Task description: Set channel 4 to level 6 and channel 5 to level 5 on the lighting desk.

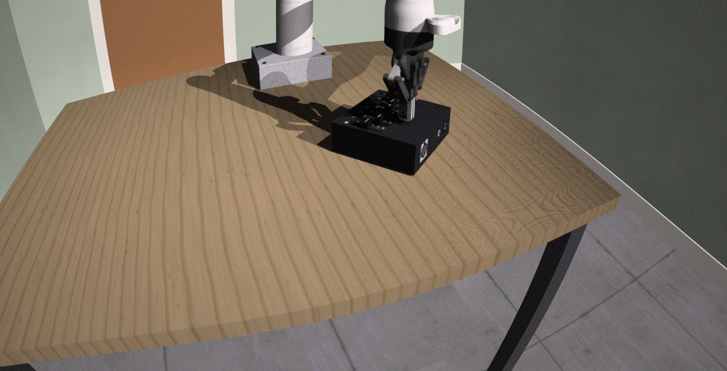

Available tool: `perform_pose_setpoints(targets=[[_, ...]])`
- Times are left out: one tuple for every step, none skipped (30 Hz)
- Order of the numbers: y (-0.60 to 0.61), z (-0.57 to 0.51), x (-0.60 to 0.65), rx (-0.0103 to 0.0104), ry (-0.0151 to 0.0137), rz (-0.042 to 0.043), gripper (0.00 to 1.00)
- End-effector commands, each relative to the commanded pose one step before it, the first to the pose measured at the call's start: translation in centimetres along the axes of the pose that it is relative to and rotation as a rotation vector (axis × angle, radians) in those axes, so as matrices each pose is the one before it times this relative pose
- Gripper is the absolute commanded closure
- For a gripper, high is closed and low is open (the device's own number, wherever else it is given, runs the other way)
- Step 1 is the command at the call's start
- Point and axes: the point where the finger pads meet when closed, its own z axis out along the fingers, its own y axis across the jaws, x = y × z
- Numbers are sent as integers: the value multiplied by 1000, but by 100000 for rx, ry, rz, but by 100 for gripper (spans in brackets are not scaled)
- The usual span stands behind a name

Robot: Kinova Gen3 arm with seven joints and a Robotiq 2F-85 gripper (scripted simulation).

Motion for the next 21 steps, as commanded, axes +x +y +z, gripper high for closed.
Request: perform_pose_setpoints(targets=[[188,96,-207,-164,244,215,100],[0,0,-22,0,0,0,100],[0,0,-24,0,0,0,100],[0,0,-26,0,0,0,100],[0,0,-29,0,0,0,100],[0,0,-31,0,0,0,100],[0,0,0,0,0,0,100],[0,0,0,0,0,0,100],[0,0,-33,0,0,0,100],[0,0,-35,0,0,0,100],[0,0,-38,0,0,0,100],[0,0,-40,0,0,0,100],[0,0,-42,0,0,0,100],[0,0,-44,0,0,0,100],[0,0,-46,0,0,0,100],[0,0,-47,0,0,0,100],[0,0,-49,0,0,0,100],[0,0,-51,0,0,0,100],[0,0,-52,0,0,0,100],[0,0,-54,0,0,0,100],[0,0,-55,0,0,0,100]])
